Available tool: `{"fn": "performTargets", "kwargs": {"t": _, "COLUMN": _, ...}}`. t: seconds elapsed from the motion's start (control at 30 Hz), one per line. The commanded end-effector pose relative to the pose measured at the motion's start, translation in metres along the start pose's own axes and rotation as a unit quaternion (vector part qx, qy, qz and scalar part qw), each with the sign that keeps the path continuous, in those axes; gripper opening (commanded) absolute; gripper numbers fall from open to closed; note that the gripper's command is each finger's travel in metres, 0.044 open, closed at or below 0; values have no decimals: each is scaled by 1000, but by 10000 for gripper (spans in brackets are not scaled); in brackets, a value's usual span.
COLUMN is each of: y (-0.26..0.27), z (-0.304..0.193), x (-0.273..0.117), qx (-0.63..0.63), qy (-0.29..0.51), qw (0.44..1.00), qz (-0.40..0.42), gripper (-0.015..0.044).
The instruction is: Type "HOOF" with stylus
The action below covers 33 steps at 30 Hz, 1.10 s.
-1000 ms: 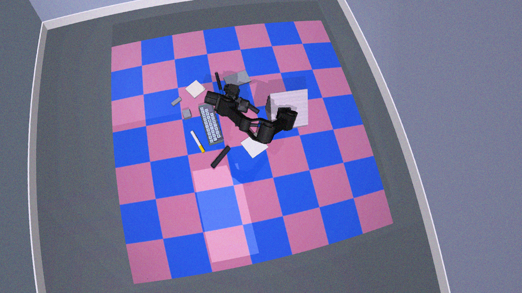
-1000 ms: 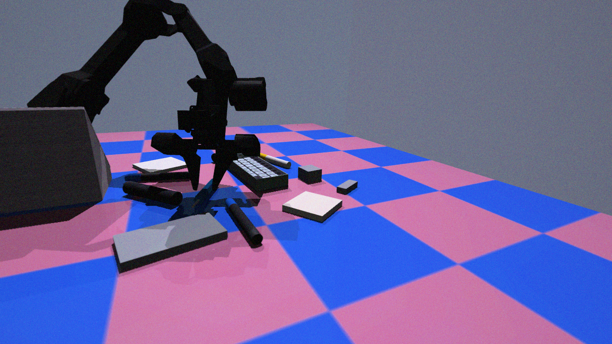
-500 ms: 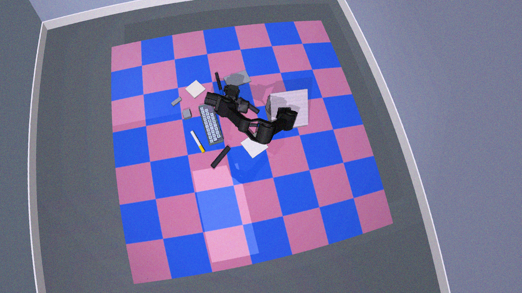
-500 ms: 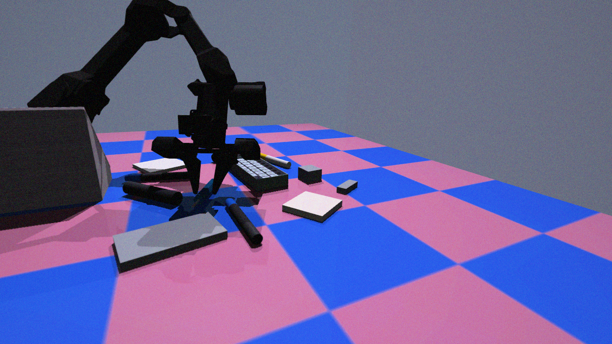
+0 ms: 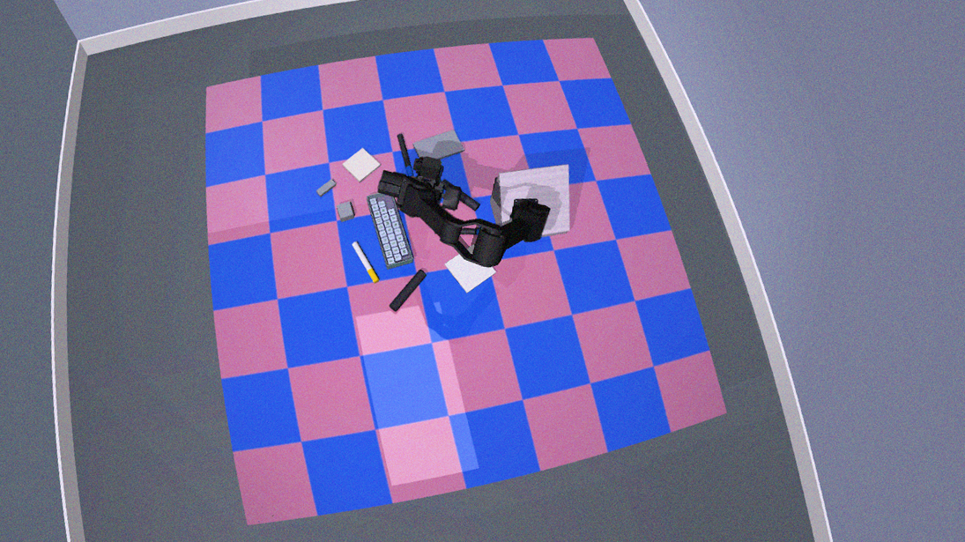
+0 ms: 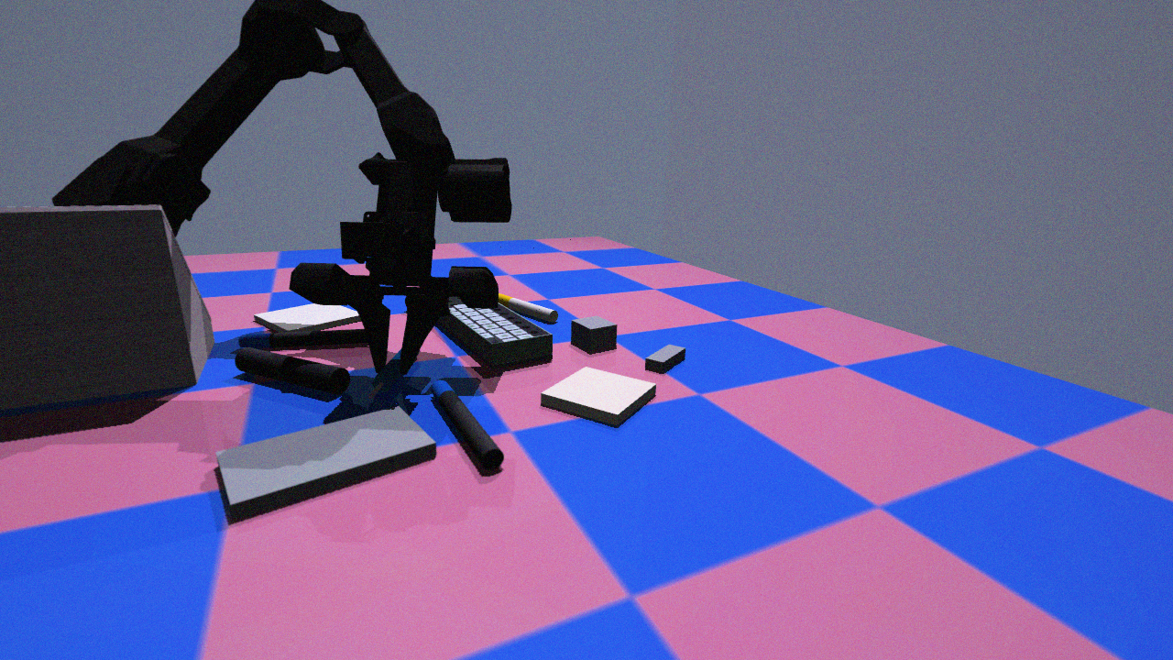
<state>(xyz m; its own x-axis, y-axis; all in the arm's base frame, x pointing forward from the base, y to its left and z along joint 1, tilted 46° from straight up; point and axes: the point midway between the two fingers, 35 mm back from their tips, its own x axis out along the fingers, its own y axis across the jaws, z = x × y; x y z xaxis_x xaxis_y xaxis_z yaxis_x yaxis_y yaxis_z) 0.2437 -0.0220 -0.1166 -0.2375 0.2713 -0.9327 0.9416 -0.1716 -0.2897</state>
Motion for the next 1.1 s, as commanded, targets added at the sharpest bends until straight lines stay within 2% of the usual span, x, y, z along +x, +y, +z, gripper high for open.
{"fn": "performTargets", "kwargs": {"t": 0.0, "y": 0, "z": 0, "x": 0, "qx": 0, "qy": 0, "qw": 1000, "qz": 0, "gripper": 12}}
{"fn": "performTargets", "kwargs": {"t": 0.33, "y": 1, "z": 2, "x": -3, "qx": 0, "qy": 0, "qw": 1000, "qz": 1, "gripper": 0}}
{"fn": "performTargets", "kwargs": {"t": 0.63, "y": 1, "z": 25, "x": -43, "qx": 0, "qy": -1, "qw": 1000, "qz": 1, "gripper": 0}}
{"fn": "performTargets", "kwargs": {"t": 0.97, "y": -1, "z": 24, "x": -41, "qx": 0, "qy": 1, "qw": 1000, "qz": -1, "gripper": 0}}
{"fn": "performTargets", "kwargs": {"t": 1.07, "y": 2, "z": 21, "x": -45, "qx": -49, "qy": -7, "qw": 999, "qz": 2, "gripper": 0}}
